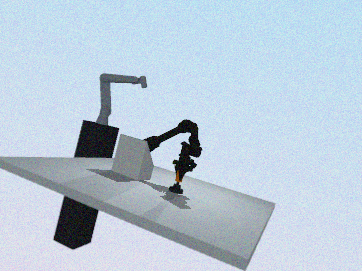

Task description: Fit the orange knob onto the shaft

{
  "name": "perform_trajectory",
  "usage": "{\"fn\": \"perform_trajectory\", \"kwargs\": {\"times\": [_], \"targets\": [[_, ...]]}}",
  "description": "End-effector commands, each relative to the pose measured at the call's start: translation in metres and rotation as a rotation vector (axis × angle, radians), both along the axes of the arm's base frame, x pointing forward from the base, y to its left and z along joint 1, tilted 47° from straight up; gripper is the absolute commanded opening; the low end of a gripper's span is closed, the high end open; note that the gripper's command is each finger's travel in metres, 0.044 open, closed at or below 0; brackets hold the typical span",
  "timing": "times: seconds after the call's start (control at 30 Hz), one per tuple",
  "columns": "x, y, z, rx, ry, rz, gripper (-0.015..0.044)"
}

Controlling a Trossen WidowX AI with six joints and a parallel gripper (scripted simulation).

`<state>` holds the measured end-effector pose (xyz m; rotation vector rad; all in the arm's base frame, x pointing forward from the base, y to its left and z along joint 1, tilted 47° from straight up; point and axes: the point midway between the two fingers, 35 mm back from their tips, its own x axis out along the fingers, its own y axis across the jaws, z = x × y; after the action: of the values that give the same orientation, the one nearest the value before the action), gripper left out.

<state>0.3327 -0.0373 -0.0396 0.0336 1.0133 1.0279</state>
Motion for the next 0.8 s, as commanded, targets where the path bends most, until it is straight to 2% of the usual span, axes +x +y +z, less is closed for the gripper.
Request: {"fn": "perform_trajectory", "kwargs": {"times": [0.0,0.77], "targets": [[0.0012,-0.0016,-0.0010,-0.002,-0.005,0.000,0.0000],[0.0011,0.0013,-0.0017,-0.002,-0.005,0.000,0.0000]]}}
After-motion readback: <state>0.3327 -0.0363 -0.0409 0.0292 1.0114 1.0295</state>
